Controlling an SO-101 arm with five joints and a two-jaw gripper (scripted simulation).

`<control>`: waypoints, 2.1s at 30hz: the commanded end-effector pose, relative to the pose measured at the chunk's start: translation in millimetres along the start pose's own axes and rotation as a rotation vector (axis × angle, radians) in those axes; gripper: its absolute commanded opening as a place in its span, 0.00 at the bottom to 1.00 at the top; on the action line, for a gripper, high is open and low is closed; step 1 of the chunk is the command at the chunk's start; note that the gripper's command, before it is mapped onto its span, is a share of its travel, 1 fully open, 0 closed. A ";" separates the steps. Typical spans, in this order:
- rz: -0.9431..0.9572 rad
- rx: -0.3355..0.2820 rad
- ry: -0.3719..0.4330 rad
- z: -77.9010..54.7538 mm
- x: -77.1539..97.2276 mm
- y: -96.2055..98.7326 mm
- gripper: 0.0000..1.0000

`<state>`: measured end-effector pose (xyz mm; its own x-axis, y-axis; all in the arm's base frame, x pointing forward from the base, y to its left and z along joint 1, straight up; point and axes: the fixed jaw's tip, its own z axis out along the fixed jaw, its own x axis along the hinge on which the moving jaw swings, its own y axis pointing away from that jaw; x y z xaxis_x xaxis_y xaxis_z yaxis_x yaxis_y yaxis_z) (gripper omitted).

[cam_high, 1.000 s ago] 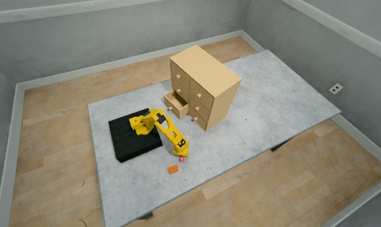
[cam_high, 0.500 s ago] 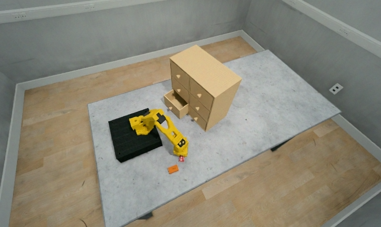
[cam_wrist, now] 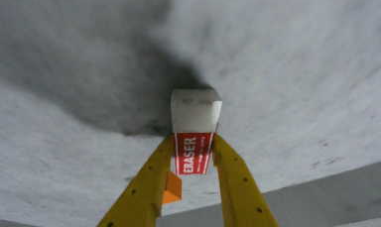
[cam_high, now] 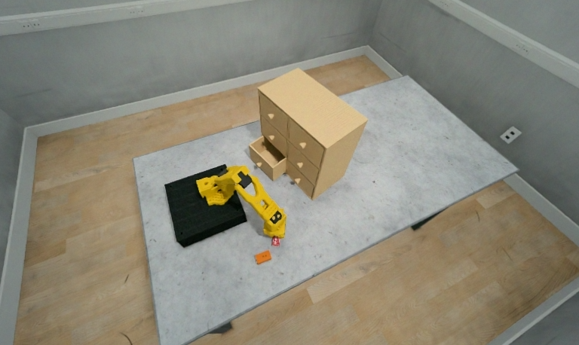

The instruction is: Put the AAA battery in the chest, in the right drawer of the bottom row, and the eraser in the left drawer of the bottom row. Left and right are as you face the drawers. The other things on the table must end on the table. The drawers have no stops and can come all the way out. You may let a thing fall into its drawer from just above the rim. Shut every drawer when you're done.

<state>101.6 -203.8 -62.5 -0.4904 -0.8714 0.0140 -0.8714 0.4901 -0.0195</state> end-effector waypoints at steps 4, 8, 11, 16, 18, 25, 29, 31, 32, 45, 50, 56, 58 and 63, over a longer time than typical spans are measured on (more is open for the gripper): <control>0.000 -0.019 -0.014 4.2 -3.4 4.9 0.01; 0.000 -0.019 -0.014 4.2 -3.4 4.9 0.00; 0.000 -0.019 -0.014 4.2 -3.4 4.9 0.00; 0.000 -0.019 -0.014 4.2 -3.4 4.9 0.00; 0.000 -0.019 -0.014 4.2 -3.4 4.9 0.00; 0.000 -0.019 -0.014 4.2 -3.4 4.9 0.00; 0.000 -0.019 -0.014 -4.9 -2.6 3.8 0.00; 0.000 -0.019 -0.014 -9.5 -2.4 3.4 0.00; 0.000 -0.019 -0.014 -11.7 -2.2 3.3 0.00; 0.000 -0.019 -0.014 -37.0 -1.9 2.9 0.00; 0.000 -0.019 -0.014 -48.5 -2.3 3.6 0.00; 0.000 -0.019 -0.014 -50.8 -2.4 3.9 0.00; 0.000 -0.019 -0.014 -50.8 -2.4 3.9 0.00; -0.119 -0.018 -0.015 -51.8 -8.6 5.8 0.00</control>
<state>98.6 -196.9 -14.2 -0.4543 -0.8908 -0.0037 -0.8908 0.4543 0.0080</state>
